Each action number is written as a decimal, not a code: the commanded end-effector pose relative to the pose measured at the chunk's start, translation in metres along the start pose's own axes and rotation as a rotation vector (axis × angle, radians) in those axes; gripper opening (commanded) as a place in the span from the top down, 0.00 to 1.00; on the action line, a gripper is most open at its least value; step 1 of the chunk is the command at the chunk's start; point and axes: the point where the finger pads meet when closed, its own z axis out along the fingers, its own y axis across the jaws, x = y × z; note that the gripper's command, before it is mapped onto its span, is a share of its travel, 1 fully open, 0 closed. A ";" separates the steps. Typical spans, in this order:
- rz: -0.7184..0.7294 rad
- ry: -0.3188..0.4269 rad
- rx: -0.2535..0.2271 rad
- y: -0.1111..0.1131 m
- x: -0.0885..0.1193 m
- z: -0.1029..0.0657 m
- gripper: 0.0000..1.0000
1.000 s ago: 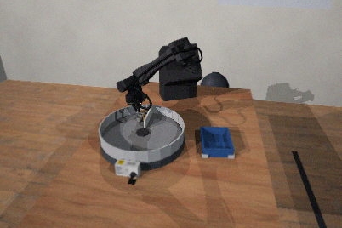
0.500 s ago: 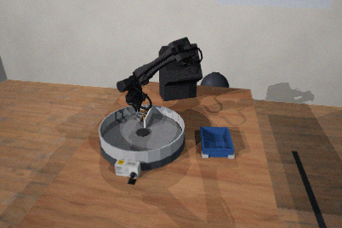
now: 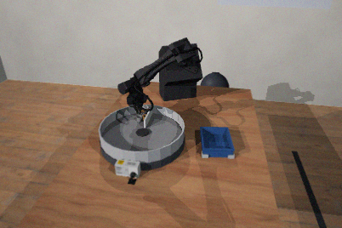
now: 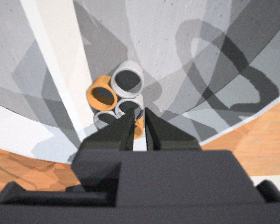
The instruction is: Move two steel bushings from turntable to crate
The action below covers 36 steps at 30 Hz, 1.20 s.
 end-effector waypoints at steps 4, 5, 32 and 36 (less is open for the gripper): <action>-0.012 -0.037 0.034 -0.006 -0.010 -0.012 0.87; -0.012 -0.037 0.034 -0.006 -0.010 -0.012 0.87; -0.013 -0.035 0.032 -0.006 -0.008 -0.012 0.87; -0.006 -0.025 0.020 -0.003 -0.001 -0.012 0.87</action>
